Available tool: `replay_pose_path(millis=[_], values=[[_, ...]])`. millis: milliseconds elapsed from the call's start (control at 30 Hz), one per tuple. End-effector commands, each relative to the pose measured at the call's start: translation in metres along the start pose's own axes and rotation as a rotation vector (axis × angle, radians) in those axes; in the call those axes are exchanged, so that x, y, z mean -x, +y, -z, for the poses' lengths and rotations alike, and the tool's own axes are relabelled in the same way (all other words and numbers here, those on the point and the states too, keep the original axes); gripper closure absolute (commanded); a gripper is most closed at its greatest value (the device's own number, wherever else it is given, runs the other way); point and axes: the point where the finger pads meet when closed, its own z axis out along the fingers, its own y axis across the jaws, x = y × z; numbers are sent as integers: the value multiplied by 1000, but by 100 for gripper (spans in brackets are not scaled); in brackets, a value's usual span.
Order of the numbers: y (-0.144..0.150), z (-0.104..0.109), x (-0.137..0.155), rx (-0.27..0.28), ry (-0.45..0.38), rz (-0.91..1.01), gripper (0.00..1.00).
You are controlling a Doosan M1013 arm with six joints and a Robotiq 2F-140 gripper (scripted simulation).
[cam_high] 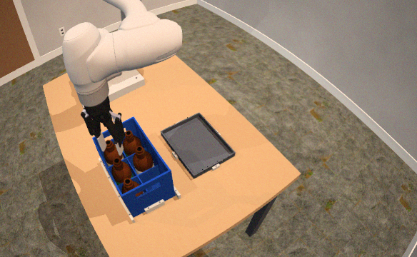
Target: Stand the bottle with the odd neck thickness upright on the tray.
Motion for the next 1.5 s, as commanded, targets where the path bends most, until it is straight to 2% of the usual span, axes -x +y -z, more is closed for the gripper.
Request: replay_pose_path(millis=[0, 1000, 1467], values=[[0, -1, 0, 0, 0, 0, 62], [1, -34, 0, 0, 0, 0, 62], [2, -40, 0, 0, 0, 0, 62]])
